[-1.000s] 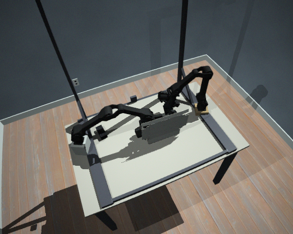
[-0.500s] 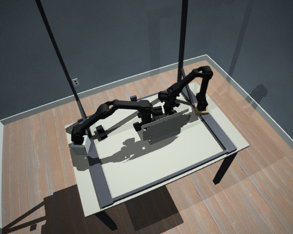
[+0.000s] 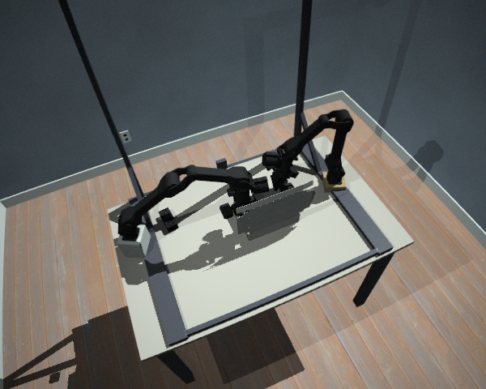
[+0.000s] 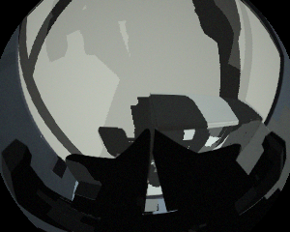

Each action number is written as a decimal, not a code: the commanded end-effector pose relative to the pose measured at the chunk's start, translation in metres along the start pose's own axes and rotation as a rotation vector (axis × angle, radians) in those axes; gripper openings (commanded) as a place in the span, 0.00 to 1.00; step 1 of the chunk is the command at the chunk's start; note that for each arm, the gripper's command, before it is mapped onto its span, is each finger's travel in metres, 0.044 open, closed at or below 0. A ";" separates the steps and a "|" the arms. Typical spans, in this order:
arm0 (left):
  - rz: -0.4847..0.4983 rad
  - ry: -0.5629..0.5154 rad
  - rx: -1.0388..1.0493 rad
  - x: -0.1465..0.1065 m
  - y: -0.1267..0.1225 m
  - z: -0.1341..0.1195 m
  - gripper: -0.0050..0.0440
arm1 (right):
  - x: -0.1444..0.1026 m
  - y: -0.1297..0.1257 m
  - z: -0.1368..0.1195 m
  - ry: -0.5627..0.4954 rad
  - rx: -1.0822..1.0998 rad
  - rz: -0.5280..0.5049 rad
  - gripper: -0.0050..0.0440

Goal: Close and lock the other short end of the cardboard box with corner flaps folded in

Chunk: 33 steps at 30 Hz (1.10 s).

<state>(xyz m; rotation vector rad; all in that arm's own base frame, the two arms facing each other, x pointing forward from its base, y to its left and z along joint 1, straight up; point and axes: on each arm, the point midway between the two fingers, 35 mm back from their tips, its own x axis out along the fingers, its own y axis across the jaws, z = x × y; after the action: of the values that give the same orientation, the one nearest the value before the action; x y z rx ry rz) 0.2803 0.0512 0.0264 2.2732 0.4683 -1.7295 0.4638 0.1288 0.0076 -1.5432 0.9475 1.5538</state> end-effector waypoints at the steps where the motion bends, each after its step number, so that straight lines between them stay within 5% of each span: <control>1: 0.008 0.014 -0.004 -0.003 0.001 -0.004 0.11 | -0.017 0.007 -0.006 0.012 0.001 -0.044 0.44; 14: 0.008 0.014 -0.004 -0.003 0.001 -0.004 0.11 | -0.017 0.007 -0.006 0.012 0.001 -0.044 0.98; 21: 0.008 0.014 -0.004 -0.003 0.001 -0.004 0.11 | -0.015 0.007 -0.006 0.012 0.001 -0.044 1.00; 29: 0.008 0.014 -0.004 -0.003 0.001 -0.004 0.11 | 0.034 0.005 -0.006 0.012 0.001 -0.043 1.00; 33: 0.008 0.014 -0.004 -0.003 0.001 -0.004 0.11 | 0.036 0.005 -0.006 0.012 0.001 -0.043 1.00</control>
<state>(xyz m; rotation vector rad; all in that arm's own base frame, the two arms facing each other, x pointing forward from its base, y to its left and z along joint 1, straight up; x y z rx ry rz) 0.2803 0.0512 0.0264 2.2732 0.4683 -1.7295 0.4553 0.1198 -0.0344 -1.5437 0.9446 1.5427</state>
